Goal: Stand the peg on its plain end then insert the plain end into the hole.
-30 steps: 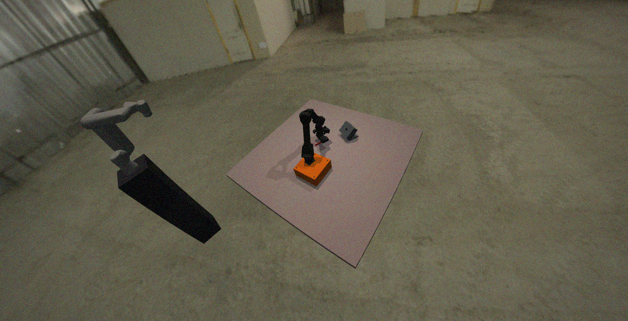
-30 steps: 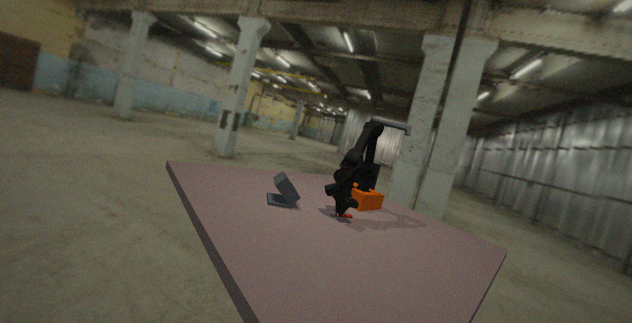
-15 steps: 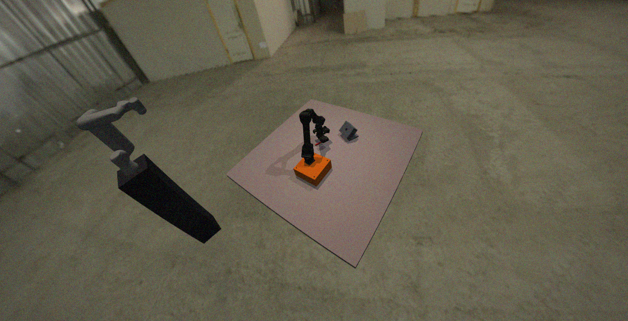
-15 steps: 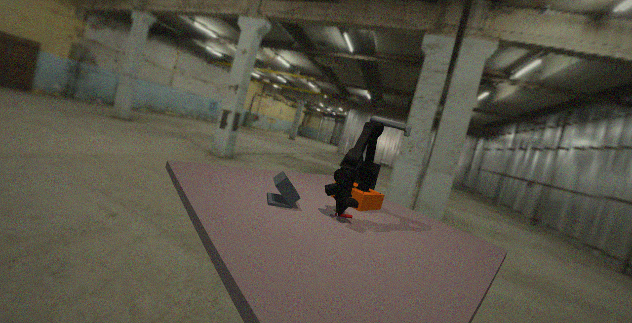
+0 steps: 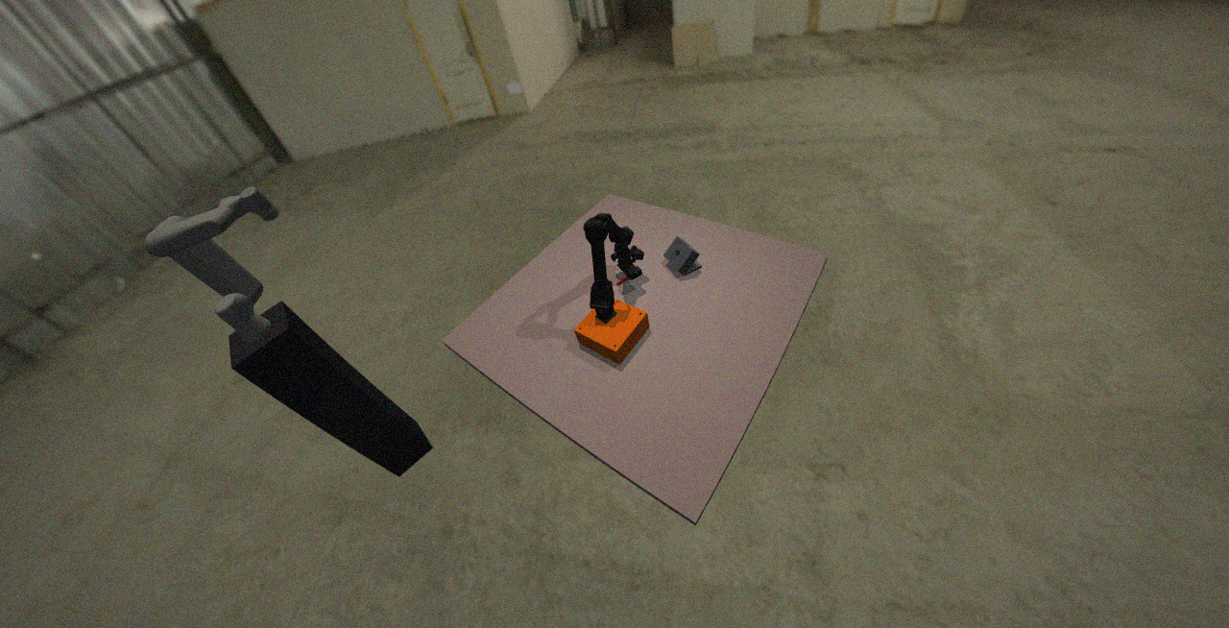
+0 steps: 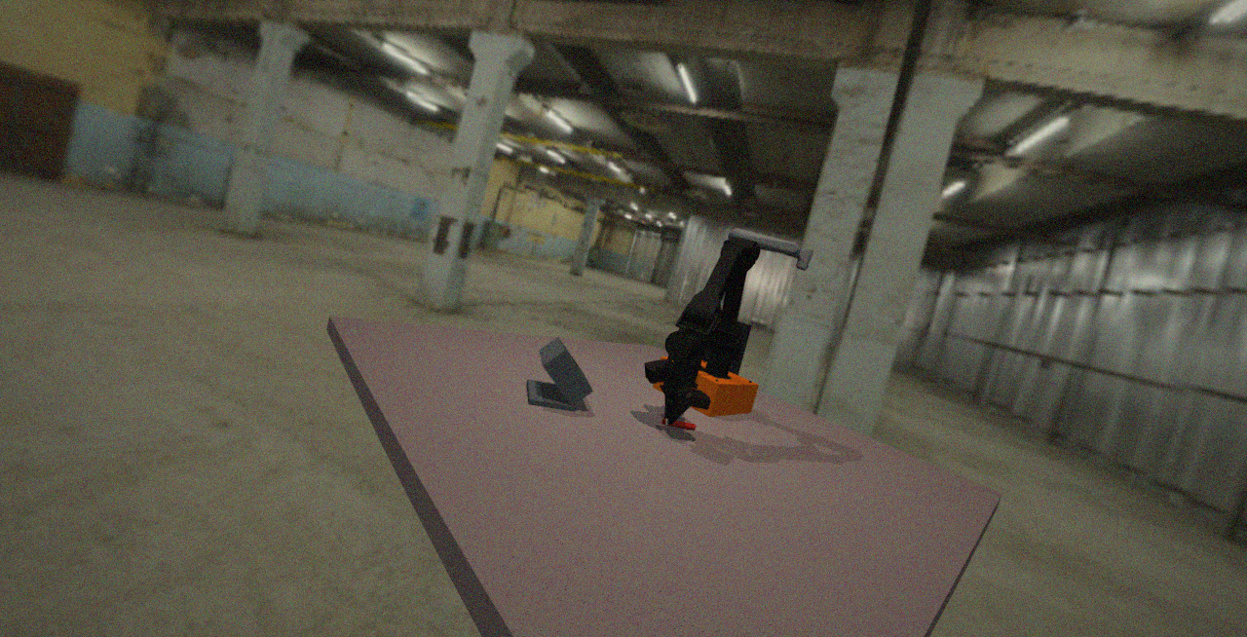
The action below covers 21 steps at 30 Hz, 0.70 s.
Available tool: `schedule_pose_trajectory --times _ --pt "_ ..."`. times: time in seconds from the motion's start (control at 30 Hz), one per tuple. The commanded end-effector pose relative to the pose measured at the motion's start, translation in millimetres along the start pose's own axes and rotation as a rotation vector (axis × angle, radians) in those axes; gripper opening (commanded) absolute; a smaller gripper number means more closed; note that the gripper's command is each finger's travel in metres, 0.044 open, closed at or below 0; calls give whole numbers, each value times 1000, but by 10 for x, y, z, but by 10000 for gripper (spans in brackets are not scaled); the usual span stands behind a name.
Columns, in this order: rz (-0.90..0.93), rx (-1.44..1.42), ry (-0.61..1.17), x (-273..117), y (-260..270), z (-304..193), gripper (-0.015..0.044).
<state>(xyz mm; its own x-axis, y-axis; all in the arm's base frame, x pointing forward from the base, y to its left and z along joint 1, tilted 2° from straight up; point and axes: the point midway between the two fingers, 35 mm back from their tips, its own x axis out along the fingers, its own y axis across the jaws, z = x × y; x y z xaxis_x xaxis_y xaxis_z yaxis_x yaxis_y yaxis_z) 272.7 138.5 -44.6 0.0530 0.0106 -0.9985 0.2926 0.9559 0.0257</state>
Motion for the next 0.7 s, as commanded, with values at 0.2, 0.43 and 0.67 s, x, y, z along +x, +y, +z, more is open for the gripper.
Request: schedule_pose_trajectory --times 0.2,0.43,0.67 --pt "-4 4 -98 -60 -8 -36 50" --pt "-4 4 -158 -98 -7 -64 50" --pt "-4 4 -219 -134 -6 -94 50"
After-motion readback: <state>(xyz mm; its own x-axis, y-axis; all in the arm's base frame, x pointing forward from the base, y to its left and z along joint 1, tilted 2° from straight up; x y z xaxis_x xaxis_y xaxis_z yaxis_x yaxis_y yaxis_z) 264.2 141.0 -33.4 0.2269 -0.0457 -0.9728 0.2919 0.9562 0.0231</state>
